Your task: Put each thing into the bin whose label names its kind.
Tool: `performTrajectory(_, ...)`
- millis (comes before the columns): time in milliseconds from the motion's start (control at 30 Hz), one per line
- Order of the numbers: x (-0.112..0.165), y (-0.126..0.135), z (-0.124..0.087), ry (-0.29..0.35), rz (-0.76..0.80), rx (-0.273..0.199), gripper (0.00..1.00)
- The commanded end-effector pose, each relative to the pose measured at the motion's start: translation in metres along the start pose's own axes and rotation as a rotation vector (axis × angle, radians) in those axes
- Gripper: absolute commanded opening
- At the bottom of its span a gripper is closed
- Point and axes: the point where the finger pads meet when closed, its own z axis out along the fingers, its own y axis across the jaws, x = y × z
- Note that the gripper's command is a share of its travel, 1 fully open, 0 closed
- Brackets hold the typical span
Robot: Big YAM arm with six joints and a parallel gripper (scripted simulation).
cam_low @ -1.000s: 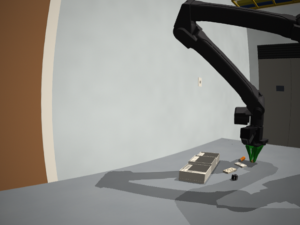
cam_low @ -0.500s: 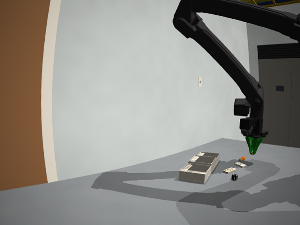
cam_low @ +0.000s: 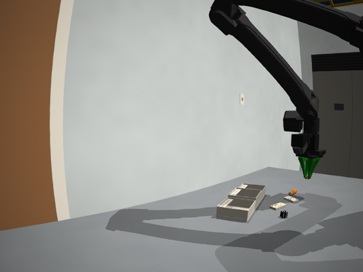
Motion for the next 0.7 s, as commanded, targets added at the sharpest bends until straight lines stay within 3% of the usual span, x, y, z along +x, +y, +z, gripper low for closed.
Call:
performTrajectory(0,0.004,0.013,0.001,0.006,0.002,-0.024,0.1)
performTrajectory(333,0.005,0.011,0.0,0.006,-0.001,-0.017,0.1)
performTrajectory(400,-0.012,-0.004,0.002,-0.003,-0.009,-0.006,0.1)
performTrajectory(667,-0.046,-0.02,0.002,-0.005,-0.011,-0.003,0.1)
